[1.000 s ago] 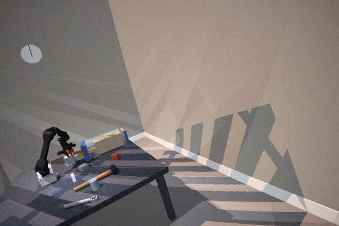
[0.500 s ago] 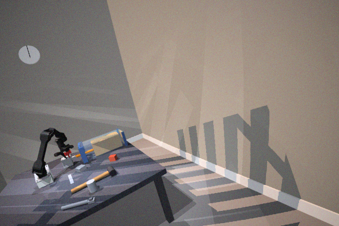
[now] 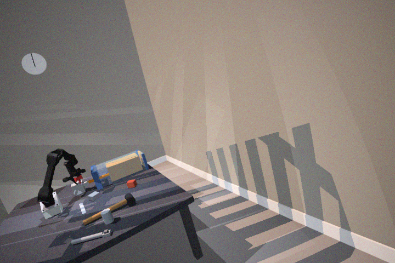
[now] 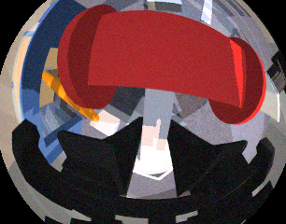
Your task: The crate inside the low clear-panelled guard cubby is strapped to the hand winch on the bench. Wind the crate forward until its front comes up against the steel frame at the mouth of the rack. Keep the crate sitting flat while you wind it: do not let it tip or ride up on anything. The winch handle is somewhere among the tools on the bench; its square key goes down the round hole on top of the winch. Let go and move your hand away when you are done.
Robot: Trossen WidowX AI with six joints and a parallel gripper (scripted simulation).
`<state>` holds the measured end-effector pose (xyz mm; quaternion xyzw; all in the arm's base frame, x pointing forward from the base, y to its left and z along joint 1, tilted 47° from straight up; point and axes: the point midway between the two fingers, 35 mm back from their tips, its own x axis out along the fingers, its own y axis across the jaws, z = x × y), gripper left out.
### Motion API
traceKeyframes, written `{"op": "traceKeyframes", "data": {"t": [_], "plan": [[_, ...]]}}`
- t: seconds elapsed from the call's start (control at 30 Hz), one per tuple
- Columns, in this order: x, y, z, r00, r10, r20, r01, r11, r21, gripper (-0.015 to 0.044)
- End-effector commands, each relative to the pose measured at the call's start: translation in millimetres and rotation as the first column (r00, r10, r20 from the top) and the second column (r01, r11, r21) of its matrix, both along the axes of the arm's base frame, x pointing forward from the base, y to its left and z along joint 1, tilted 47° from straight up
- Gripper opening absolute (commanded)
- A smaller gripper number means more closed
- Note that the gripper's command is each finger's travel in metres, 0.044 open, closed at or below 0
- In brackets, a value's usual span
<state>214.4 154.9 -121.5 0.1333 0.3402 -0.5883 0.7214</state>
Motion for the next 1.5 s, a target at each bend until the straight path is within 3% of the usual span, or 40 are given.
{"op": "traceKeyframes", "data": {"t": [0.0,0.77,1.3,1.47], "plan": [[1.1,-2.9,-2.7,1.0,0.0,-0.018,0.0,1.0,0.003,0.0],[-2.8,-3.8,-2.1,0.997,-0.062,0.044,0.062,0.998,0.005,0.0],[-0.9,-0.1,0.1,1.0,-0.021,0.021,0.021,1.0,0.001,0.042],[0.0,5.7,4.0,1.0,-0.023,0.019,0.023,1.0,0.006,0.044]]}}
